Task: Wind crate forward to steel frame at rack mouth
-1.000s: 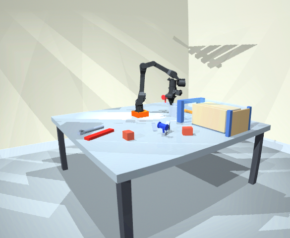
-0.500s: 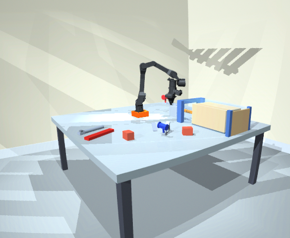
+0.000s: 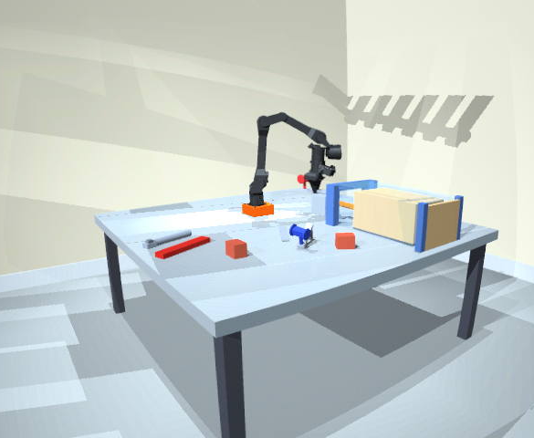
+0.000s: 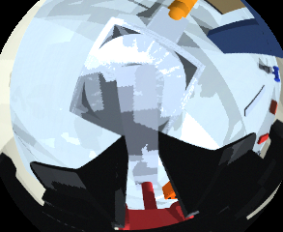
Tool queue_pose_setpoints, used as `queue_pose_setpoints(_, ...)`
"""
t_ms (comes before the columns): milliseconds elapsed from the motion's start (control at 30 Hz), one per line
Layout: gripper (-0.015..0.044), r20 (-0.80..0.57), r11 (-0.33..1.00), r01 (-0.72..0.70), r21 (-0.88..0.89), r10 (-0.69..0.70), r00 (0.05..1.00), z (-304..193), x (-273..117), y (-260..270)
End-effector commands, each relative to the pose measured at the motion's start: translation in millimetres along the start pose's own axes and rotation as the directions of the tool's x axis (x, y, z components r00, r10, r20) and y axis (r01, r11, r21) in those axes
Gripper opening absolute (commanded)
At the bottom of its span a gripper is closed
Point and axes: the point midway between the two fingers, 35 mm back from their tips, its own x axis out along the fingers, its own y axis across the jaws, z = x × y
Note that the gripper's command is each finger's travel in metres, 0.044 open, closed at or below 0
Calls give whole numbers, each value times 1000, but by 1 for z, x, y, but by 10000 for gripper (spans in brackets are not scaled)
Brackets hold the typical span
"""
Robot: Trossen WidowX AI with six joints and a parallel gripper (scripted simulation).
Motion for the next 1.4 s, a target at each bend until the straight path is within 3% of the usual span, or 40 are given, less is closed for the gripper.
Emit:
queue_pose_setpoints(0, 0, -1, 1000, -4, 23, 4, 1000, 0, 4, 1)
queue_pose_setpoints(567, 0, 0, 998, -8, 70, 8, 1000, 0, 4, 3)
queue_pose_setpoints(767, 0, -2, 999, 1, -46, -1, 1000, 0, 4, -2)
queue_pose_setpoints(1367, 0, -4, 994, 6, -112, -6, 1000, 0, 4, -4)
